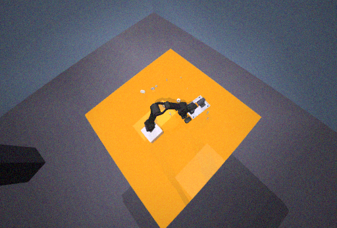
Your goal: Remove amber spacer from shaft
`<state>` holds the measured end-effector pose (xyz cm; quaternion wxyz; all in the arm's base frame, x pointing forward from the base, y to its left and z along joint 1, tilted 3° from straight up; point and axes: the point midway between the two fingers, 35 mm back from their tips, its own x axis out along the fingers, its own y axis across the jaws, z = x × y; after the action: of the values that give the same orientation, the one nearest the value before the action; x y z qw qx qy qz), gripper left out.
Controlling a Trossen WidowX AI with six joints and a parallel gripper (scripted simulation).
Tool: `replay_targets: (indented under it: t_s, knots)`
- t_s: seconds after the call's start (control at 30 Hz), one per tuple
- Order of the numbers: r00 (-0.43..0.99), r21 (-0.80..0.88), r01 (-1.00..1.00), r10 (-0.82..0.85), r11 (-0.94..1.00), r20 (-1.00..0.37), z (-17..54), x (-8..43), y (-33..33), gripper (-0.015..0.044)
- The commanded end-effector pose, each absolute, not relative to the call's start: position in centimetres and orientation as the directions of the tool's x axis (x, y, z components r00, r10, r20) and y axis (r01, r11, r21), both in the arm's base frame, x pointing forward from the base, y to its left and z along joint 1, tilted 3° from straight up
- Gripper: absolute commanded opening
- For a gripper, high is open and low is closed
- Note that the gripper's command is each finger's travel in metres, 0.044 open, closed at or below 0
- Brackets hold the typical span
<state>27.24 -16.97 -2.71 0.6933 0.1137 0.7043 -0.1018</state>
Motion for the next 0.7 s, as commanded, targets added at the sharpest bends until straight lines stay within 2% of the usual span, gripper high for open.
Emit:
replay_targets:
  t_s: [0.0,0.67]
  knots:
    - [-0.013,0.012,0.298,0.017,0.955,-1.000,-2.63,27.18,-16.99,0.0000]
    - [-0.013,0.012,0.298,0.017,0.955,-1.000,-2.63,27.02,-16.94,0.0000]
